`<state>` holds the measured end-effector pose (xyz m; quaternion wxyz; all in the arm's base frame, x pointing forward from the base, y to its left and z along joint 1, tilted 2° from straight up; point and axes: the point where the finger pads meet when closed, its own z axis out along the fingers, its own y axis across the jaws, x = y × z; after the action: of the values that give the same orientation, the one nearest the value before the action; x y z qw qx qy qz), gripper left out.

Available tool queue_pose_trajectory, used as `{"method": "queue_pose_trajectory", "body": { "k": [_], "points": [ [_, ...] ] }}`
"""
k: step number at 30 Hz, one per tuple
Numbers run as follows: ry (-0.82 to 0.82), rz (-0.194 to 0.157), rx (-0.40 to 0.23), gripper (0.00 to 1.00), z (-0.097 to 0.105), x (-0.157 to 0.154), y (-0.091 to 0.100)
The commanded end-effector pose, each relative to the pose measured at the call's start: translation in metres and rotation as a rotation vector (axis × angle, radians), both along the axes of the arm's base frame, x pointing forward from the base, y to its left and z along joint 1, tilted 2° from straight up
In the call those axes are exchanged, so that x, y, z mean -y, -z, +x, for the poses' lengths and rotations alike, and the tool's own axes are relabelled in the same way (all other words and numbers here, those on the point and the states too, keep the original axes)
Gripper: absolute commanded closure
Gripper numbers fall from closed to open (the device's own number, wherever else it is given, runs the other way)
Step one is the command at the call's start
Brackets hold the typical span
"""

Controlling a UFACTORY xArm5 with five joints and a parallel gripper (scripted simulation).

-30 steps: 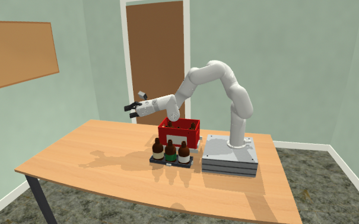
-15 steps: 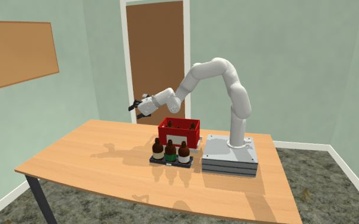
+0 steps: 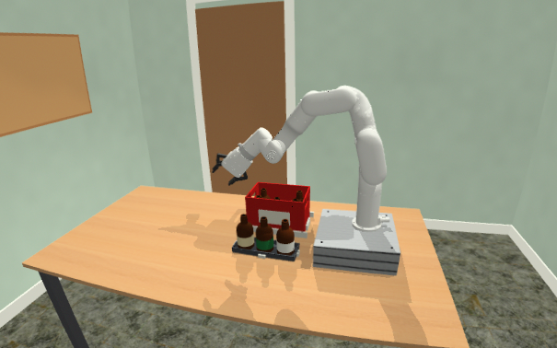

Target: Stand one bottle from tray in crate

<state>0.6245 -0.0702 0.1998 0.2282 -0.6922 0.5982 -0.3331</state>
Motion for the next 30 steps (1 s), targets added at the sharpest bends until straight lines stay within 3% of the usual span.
{"method": "queue_pose_trajectory", "body": {
  "k": [1, 12, 14, 16, 28, 30],
  "points": [
    [0.100, 0.067, -0.086, 0.00, -0.016, 0.026, 0.008],
    [0.371, 0.230, -0.277, 0.00, -0.075, 0.081, 0.029],
    [0.371, 0.230, -0.277, 0.00, -0.075, 0.081, 0.029],
    [0.460, 0.278, -0.333, 0.00, -0.096, 0.094, 0.034],
    [0.758, 0.424, -0.507, 0.00, -0.171, 0.128, 0.045],
    [0.775, 0.432, -0.516, 0.00, -0.175, 0.129, 0.045]
  ]
}}
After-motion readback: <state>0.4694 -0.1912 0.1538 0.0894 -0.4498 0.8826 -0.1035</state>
